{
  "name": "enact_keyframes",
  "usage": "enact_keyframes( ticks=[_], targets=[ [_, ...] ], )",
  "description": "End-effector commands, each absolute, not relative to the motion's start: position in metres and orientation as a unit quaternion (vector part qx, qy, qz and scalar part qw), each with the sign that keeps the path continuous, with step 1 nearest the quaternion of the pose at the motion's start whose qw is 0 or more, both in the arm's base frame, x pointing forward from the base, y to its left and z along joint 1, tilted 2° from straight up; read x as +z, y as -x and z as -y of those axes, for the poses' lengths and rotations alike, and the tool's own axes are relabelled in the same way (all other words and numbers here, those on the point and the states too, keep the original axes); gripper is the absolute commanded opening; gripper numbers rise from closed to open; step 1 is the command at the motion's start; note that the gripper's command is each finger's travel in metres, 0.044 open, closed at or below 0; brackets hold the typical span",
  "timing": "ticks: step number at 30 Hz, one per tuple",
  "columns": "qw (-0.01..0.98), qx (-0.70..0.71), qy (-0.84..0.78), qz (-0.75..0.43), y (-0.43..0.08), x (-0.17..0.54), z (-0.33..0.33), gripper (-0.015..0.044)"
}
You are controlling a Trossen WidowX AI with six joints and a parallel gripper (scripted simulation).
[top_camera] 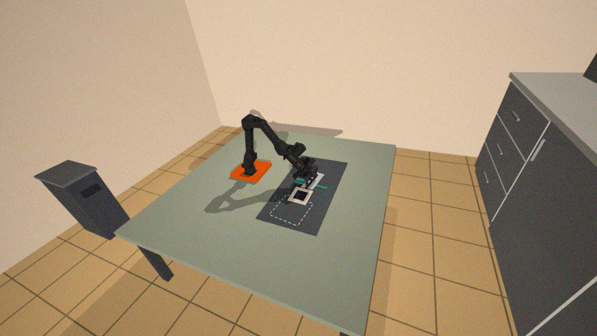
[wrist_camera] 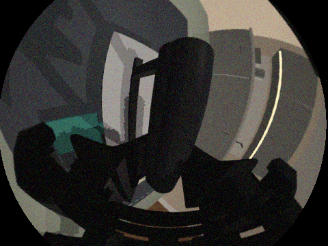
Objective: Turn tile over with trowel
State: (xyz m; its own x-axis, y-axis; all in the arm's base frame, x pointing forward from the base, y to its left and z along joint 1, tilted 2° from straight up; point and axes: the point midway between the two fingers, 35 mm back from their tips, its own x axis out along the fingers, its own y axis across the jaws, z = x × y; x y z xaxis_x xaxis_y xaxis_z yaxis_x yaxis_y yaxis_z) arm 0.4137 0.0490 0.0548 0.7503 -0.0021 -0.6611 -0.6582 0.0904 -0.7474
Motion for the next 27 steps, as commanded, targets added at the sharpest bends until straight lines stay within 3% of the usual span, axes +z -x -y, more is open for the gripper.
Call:
enact_keyframes(
  ticks=[1,27],
  targets=[
    [0.684,0.226,0.644,-0.257,-0.418,0.07,-0.049,0.0],
    [0.682,0.226,0.646,-0.258,-0.416,0.113,-0.006,0.0]
  ],
)
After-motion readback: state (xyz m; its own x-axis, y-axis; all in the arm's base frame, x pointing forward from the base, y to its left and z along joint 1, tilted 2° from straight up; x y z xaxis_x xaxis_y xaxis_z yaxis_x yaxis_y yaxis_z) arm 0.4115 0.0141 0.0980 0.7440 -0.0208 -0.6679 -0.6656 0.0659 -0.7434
